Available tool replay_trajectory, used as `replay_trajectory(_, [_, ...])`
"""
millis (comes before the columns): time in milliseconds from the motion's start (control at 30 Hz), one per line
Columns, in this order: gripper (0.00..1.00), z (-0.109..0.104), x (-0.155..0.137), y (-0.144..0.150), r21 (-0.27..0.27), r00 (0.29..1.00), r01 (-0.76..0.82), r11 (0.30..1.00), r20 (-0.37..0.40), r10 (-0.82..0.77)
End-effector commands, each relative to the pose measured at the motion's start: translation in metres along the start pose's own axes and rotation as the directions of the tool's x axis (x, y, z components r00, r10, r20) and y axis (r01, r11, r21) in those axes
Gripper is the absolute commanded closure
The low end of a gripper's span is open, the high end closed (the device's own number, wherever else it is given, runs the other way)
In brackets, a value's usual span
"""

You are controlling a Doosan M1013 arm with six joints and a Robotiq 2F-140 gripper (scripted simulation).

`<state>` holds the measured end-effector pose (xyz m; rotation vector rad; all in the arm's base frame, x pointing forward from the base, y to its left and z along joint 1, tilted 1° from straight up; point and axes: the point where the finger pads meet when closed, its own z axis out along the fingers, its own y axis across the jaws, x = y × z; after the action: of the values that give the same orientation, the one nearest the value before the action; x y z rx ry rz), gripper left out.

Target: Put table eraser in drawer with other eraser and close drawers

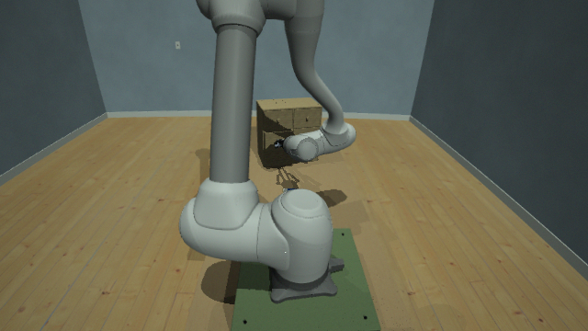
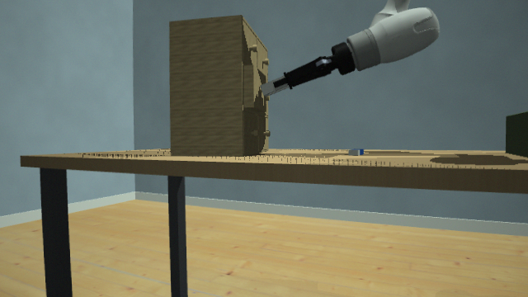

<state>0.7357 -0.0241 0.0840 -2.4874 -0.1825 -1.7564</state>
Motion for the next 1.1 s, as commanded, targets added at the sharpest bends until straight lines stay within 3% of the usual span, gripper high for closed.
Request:
replay_trajectory(0, [0.92,-0.005,-0.002,0.000,0.000,1.000,0.000,1.000,0.000,0.000])
replay_trajectory(1067, [0.92,-0.037,-0.013,0.000,0.000,1.000,0.000,1.000,0.000,0.000])
